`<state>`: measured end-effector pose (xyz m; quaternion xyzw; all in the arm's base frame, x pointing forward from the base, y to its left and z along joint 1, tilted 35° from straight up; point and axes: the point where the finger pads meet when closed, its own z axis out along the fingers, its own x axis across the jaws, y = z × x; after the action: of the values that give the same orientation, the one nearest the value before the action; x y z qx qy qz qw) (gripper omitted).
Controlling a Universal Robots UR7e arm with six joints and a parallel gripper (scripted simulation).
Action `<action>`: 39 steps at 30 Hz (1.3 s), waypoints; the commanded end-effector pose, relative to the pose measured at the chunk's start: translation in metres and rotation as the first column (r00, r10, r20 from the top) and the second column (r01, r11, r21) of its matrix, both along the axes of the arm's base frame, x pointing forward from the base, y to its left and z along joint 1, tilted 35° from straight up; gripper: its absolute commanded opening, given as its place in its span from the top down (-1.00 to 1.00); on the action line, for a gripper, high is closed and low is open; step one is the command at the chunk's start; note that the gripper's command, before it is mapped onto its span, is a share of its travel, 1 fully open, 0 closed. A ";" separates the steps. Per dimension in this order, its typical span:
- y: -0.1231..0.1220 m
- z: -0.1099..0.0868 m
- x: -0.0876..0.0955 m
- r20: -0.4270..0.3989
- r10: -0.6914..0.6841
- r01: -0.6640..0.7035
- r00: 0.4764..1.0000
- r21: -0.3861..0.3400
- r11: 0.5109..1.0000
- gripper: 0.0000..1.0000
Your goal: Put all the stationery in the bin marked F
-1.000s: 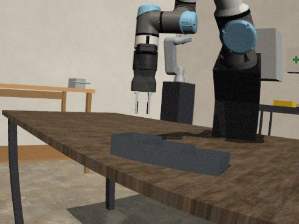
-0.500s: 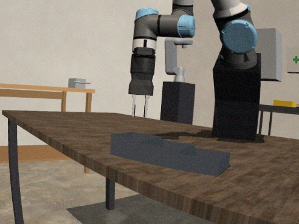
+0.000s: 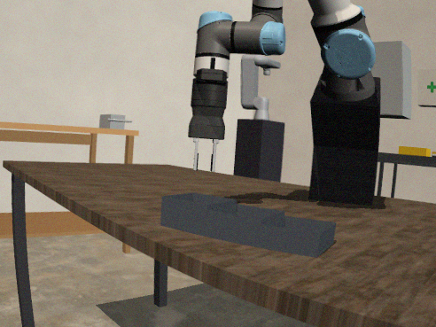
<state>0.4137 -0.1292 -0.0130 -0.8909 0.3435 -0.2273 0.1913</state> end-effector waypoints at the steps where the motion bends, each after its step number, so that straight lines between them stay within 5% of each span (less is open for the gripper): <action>1: 0.000 0.000 0.000 0.001 0.000 0.000 1.000 -0.001 1.000 -0.24; 18: 0.000 0.000 0.000 0.001 0.000 0.000 1.000 -0.001 1.000 -0.24; 39: 0.010 -0.048 0.032 0.001 0.000 0.000 1.000 -0.001 1.000 -0.24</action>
<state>0.4428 -0.1183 -0.0590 -0.8913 0.3431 -0.2253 0.1926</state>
